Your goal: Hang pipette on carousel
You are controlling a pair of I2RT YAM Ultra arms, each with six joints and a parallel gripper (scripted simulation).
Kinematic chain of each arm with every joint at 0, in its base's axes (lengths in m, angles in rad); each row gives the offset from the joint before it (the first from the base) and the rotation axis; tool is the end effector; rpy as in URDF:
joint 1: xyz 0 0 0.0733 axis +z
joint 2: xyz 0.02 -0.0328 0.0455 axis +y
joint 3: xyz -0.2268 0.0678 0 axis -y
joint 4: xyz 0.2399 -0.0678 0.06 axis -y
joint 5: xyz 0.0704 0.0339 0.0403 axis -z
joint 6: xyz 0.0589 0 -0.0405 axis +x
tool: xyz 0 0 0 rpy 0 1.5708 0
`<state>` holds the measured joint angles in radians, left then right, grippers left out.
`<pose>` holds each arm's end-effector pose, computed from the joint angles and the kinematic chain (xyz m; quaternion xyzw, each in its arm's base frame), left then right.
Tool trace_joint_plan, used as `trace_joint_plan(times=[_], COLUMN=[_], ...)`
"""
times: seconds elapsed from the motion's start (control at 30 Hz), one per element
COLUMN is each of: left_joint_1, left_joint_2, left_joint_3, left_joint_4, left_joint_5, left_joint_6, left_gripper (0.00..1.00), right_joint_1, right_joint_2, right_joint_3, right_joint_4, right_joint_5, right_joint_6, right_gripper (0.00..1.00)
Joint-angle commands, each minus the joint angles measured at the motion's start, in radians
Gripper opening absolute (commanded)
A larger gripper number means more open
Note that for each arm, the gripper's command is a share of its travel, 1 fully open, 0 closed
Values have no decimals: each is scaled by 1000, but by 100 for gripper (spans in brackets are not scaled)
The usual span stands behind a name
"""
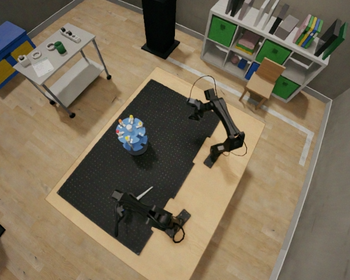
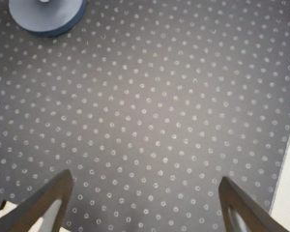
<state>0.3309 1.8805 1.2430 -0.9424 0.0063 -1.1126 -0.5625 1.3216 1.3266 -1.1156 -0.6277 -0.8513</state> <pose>0.2988 0.1034 0.1109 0.6607 -0.7506 0.0012 0.0054 0.2355 -0.1063 0.2939 -0.2029 0.9063 0.0877 0.3602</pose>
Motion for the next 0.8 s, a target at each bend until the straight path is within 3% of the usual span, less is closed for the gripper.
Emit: trace_joint_plan(times=[0.0, 0.07, 0.1, 0.77], left_joint_1=[2, 2, 10, 10], left_joint_2=[-7, -7, -11, -10], left_joint_3=[5, 5, 12, 11], left_joint_4=[8, 8, 20, 17], left_joint_5=[-6, -6, -15, -15], left_joint_6=[3, 3, 8, 7], left_gripper=[54, 54, 12, 12], right_joint_1=[-9, -9, -9, -9], right_joint_2=[-4, -4, -4, -4], right_joint_3=[15, 15, 15, 15], right_joint_4=[13, 13, 13, 13], right_joint_5=[-20, -20, -20, -20], right_joint_6=[-5, -5, -5, -5], right_gripper=[100, 100, 100, 100])
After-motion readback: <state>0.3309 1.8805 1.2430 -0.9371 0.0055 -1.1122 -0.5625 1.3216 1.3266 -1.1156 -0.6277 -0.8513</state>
